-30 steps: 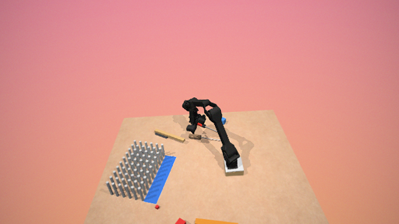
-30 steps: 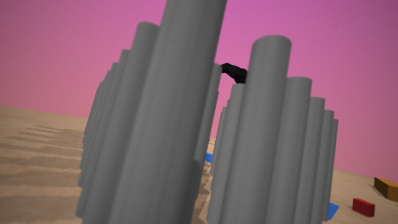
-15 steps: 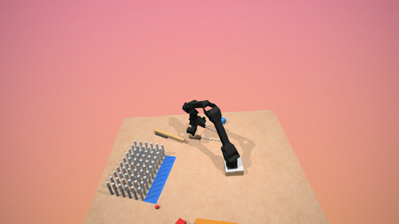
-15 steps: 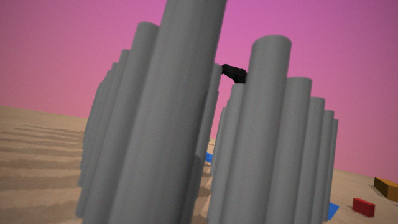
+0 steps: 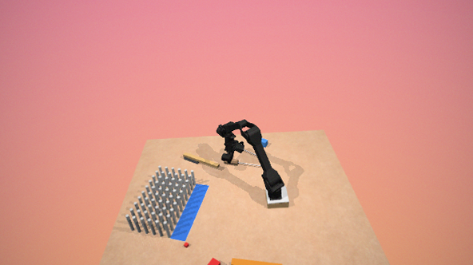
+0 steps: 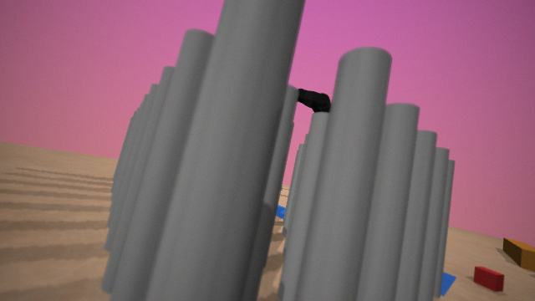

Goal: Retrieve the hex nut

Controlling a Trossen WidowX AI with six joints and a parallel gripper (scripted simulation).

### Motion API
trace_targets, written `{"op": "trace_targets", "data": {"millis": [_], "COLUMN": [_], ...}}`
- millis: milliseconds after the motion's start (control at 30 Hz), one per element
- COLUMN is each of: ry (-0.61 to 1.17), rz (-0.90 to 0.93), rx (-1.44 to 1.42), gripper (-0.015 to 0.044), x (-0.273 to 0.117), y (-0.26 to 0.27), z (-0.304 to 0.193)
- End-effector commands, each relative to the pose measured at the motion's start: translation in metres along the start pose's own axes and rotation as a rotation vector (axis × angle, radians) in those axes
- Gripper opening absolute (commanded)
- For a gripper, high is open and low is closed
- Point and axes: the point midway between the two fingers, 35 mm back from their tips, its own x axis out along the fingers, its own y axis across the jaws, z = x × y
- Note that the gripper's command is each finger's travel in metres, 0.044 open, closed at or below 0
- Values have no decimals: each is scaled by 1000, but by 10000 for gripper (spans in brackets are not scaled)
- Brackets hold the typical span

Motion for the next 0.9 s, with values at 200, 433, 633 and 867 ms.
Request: {"op": "trace_targets", "data": {"millis": [200, 433, 633, 867], "ry": [-11, -11, -11, -8], "rz": [-3, -3, -3, -4], "rx": [5, 5, 5, 3], "gripper": [280, 175, 135, 0], "x": [19, 22, 22, -13], "y": [-1, -1, -1, 0], "z": [2, 3, 3, 1]}}
